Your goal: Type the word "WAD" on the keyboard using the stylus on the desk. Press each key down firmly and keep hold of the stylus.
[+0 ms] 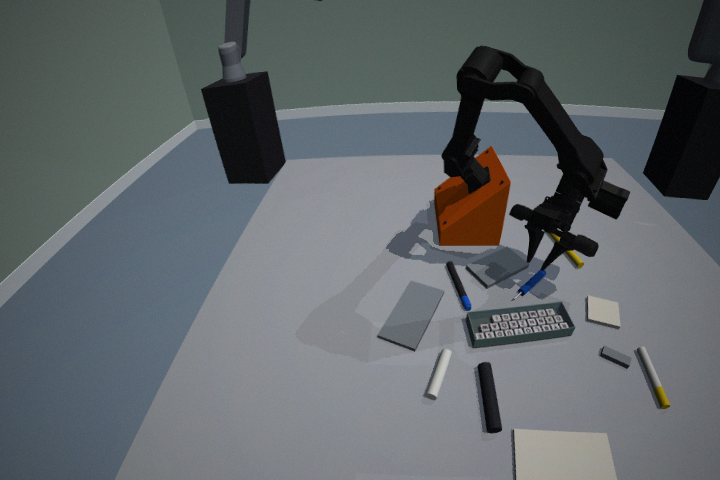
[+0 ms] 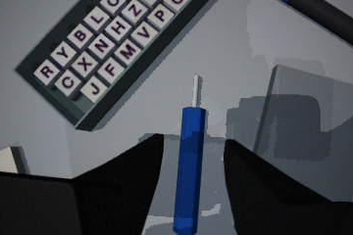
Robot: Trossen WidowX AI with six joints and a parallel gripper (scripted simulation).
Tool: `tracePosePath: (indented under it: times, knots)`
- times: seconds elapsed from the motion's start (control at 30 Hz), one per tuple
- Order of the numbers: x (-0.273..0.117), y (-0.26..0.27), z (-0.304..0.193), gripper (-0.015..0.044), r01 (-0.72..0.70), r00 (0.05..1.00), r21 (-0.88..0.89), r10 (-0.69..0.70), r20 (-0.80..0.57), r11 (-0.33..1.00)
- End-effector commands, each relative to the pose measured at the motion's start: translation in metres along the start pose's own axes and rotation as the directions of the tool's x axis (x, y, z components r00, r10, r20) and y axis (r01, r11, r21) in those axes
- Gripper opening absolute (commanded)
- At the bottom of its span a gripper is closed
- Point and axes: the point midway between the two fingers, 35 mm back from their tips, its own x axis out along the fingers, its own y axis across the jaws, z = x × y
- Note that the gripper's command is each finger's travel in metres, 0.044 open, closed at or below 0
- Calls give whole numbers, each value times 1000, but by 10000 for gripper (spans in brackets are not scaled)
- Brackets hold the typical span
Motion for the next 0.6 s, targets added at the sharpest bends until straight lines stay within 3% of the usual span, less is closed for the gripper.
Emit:
tracePosePath:
  times: [0.0, 0.57]
  knots:
    - [2, -3, -2, 150, 1, 1000, 5, -2, 9, 1000]
    - [12, -1, -7, 150, 2, 1000, 5, -2, 9, 1000]
